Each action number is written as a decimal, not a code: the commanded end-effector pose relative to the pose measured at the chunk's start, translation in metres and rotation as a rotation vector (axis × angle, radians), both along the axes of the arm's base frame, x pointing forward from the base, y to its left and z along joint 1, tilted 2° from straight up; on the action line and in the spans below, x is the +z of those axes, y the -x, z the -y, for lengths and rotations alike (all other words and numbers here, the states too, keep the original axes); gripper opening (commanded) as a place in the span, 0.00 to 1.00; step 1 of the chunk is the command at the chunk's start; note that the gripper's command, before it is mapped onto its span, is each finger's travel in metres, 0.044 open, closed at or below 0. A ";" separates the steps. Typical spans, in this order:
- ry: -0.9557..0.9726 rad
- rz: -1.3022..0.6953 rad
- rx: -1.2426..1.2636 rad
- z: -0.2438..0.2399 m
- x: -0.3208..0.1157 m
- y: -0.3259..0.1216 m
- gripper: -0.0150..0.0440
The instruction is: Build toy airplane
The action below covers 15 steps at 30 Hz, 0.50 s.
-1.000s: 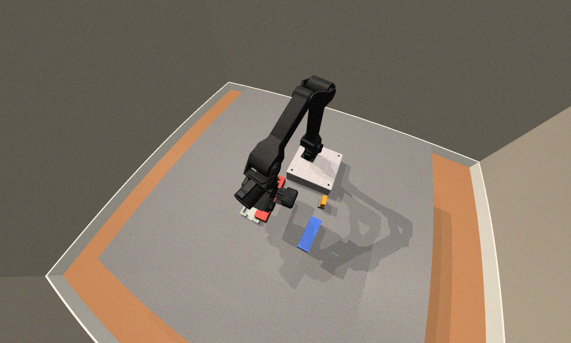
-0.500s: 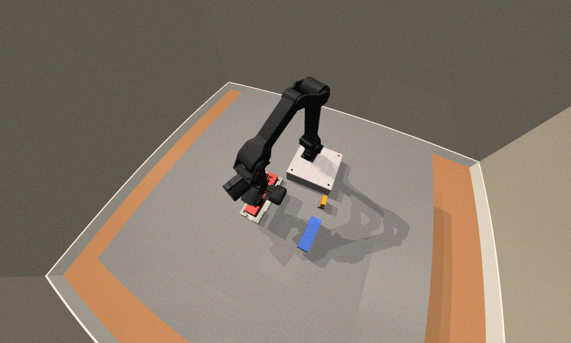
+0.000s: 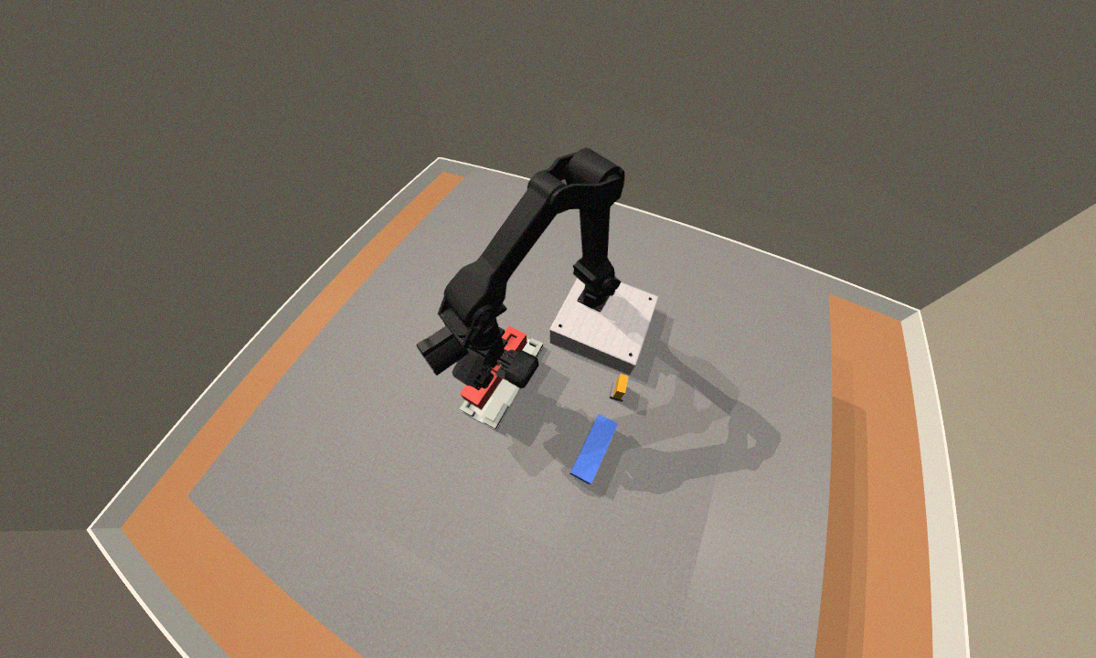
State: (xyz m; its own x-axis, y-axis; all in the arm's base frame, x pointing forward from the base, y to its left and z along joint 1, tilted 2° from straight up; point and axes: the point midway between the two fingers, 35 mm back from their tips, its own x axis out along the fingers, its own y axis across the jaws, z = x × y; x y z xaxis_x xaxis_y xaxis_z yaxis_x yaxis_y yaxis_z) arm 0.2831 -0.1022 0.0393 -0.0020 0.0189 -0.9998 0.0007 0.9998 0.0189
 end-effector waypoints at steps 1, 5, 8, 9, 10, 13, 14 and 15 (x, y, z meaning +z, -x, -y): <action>-0.003 0.001 0.004 0.000 -0.001 0.000 0.59; -0.003 0.001 0.004 0.000 -0.001 0.000 0.59; -0.003 0.001 0.004 0.000 -0.001 0.000 0.59; -0.003 0.001 0.004 0.000 -0.001 0.000 0.59; -0.003 0.001 0.004 0.000 -0.001 0.000 0.59; -0.003 0.001 0.004 0.000 -0.002 0.000 0.59; -0.003 0.001 0.004 0.000 -0.003 0.000 0.59; -0.003 0.001 0.004 0.000 -0.005 0.000 0.59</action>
